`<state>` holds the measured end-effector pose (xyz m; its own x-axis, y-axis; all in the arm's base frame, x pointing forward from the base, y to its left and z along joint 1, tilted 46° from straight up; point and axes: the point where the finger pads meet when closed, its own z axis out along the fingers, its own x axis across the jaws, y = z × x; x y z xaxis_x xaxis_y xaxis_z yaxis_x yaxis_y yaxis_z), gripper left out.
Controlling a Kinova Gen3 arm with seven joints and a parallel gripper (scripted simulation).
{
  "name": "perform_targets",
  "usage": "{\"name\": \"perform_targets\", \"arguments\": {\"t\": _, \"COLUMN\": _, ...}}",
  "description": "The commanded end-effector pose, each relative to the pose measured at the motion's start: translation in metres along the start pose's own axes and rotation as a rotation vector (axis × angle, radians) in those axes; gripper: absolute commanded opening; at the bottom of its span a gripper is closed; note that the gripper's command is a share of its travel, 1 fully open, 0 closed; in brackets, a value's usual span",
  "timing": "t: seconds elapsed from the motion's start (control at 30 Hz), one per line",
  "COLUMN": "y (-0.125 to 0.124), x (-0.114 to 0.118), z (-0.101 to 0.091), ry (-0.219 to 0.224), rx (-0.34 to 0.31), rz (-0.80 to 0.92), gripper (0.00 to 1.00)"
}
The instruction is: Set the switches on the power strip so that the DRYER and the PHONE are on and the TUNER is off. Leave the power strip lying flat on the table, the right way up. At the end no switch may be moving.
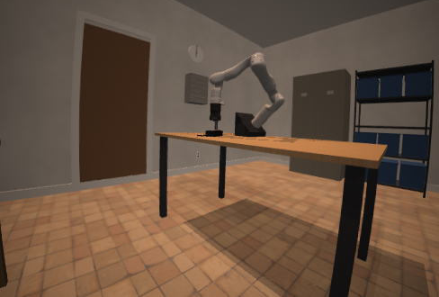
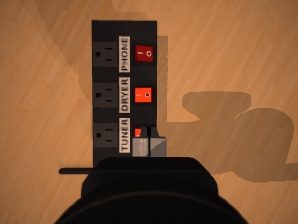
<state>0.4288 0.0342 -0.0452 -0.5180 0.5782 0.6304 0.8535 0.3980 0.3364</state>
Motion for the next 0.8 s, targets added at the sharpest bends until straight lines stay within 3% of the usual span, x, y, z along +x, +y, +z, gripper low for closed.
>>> {"name": "perform_targets", "arguments": {"t": 0.0, "y": 0.0002, "x": -0.0004, "z": -0.0005, "ry": -0.002, "rx": -0.001, "rz": 0.0, "gripper": 0.0}}
{"name": "perform_targets", "arguments": {"t": 0.77, "y": 0.0002, "x": -0.0004, "z": 0.0062, "ry": -0.002, "rx": -0.001, "rz": 0.0, "gripper": 0.0}}
